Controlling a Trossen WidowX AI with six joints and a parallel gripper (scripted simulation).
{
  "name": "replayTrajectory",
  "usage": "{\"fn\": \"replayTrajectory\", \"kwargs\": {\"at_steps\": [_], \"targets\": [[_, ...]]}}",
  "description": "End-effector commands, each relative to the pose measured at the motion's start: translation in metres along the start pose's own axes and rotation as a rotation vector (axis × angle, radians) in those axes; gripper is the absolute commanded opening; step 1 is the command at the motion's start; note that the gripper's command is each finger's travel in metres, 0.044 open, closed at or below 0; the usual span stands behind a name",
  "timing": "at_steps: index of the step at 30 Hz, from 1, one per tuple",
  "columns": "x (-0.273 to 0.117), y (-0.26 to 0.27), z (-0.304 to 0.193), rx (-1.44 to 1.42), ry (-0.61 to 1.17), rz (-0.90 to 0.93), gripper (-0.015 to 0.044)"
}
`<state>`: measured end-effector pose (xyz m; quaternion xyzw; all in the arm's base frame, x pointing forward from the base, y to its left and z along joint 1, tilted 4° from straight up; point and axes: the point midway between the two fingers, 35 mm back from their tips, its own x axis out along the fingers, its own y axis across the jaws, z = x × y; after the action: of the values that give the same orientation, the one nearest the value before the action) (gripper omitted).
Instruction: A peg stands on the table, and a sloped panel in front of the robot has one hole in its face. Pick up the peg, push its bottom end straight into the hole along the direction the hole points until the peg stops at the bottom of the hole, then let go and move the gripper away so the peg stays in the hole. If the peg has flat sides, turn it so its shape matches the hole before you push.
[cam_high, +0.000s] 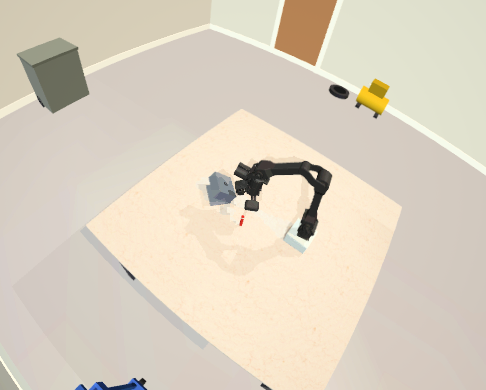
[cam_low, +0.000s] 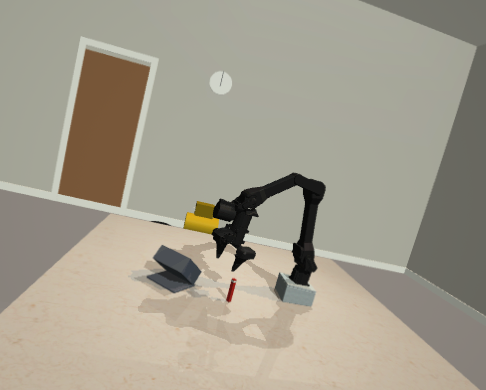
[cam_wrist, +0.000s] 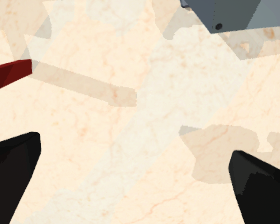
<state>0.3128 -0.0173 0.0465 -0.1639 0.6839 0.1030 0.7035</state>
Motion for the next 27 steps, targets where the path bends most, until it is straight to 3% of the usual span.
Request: {"fn": "replayTrajectory", "kwargs": {"at_steps": [1, 15, 27], "targets": [[-0.004, 0.018, 0.009, -0.014, 0.005, 0.029, 0.044], [-0.015, 0.078, 0.025, -0.07, 0.046, 0.107, 0.044], [-0.005, 0.082, 0.026, -0.072, 0.048, 0.11, 0.044]]}}
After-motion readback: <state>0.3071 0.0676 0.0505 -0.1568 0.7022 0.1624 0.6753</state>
